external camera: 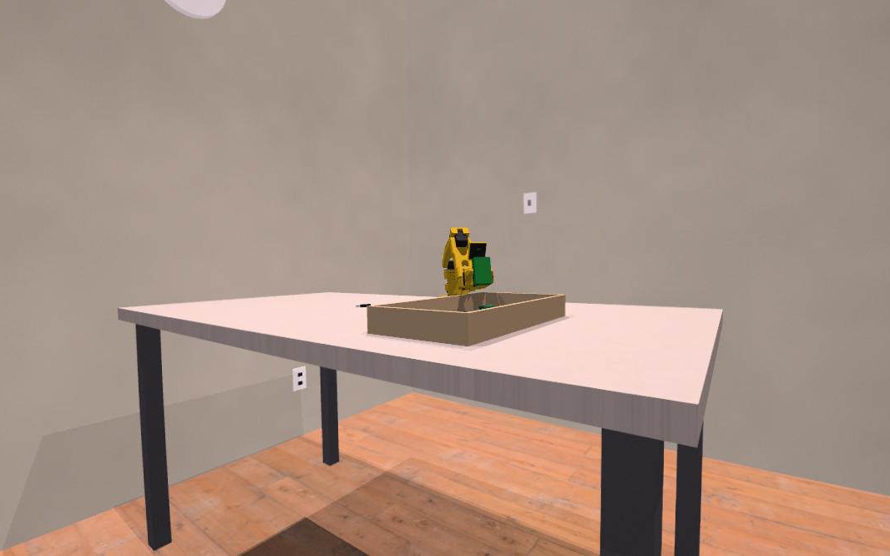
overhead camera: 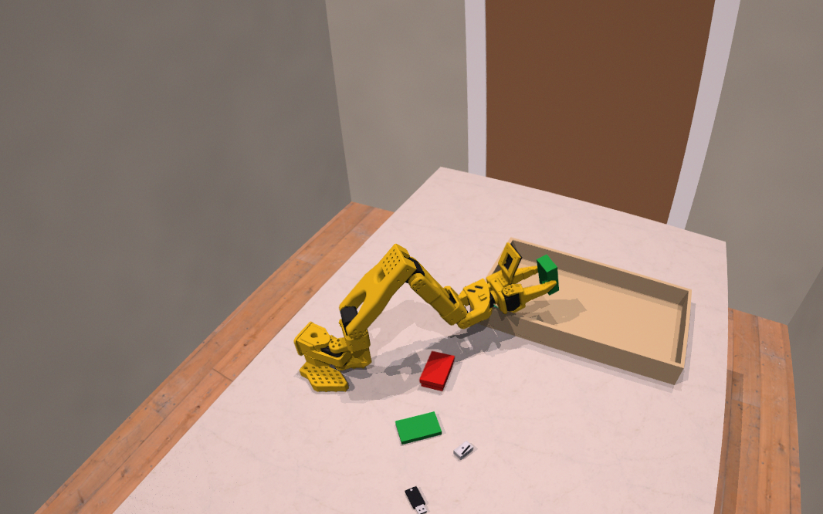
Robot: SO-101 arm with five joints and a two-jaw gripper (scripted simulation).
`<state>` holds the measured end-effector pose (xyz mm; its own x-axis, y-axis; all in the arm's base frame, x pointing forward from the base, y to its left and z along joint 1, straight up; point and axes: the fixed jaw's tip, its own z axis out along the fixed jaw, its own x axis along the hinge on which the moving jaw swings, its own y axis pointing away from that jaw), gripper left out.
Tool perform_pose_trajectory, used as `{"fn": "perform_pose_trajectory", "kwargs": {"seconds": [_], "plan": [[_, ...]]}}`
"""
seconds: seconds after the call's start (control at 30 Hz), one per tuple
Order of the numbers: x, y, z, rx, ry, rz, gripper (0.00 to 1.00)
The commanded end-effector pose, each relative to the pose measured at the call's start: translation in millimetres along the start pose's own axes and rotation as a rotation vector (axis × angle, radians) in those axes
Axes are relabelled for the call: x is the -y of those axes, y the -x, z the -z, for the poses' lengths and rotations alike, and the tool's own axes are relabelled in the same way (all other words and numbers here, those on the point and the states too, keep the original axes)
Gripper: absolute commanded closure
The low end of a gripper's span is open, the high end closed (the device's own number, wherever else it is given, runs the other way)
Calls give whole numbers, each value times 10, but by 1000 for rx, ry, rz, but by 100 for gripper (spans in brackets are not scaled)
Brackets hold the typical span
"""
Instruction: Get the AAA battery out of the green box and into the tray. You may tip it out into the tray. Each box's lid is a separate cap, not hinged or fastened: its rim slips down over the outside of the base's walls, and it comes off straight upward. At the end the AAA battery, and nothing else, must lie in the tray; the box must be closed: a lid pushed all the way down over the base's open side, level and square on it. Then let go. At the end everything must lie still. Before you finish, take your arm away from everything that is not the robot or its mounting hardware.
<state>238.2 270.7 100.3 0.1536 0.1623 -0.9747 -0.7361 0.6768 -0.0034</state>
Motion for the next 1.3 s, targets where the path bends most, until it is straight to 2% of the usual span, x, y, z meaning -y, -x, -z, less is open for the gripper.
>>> {"fn": "perform_pose_trajectory", "kwargs": {"seconds": [0.0, 0.77, 1.27], "plan": [[23, 94, -15, 37, -7, 7, 80], [23, 91, -17, 33, -7, 7, 80], [24, 51, -31, -6, -7, 6, 80]]}}
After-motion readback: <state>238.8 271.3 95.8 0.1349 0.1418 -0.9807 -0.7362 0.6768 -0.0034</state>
